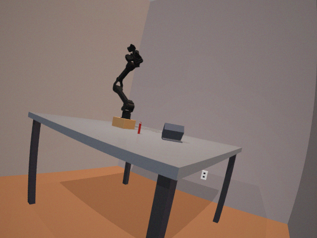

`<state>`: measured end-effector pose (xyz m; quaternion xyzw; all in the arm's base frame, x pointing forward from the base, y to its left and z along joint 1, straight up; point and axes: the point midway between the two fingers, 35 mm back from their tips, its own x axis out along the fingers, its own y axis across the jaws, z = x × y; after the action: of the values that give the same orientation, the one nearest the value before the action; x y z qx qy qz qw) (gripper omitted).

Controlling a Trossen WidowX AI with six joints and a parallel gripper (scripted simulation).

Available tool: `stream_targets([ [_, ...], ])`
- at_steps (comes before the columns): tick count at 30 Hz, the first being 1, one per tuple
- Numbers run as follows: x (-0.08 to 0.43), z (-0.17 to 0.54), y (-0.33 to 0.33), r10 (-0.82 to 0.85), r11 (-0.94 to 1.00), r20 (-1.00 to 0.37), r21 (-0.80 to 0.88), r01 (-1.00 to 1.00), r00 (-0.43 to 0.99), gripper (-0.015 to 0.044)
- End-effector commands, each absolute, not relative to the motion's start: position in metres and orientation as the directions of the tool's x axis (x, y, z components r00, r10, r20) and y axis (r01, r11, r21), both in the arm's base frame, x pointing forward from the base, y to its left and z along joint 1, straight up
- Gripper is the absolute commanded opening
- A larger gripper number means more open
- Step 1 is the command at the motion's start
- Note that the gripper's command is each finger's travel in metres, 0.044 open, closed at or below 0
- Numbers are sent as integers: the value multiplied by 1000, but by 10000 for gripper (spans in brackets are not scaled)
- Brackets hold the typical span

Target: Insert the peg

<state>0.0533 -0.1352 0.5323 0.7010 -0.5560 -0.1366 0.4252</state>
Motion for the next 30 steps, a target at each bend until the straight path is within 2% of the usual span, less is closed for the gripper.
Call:
stream_targets([
  [1, 82, 521, -141, -890, -50, 236, 800, -598, 390, 440],
  [19, 187, 448, -167, -843, -216, -38, 937, -274, 536, 440],
  [30, 223, 396, -182, -806, -297, -216, 953, -61, 551, 440],
])
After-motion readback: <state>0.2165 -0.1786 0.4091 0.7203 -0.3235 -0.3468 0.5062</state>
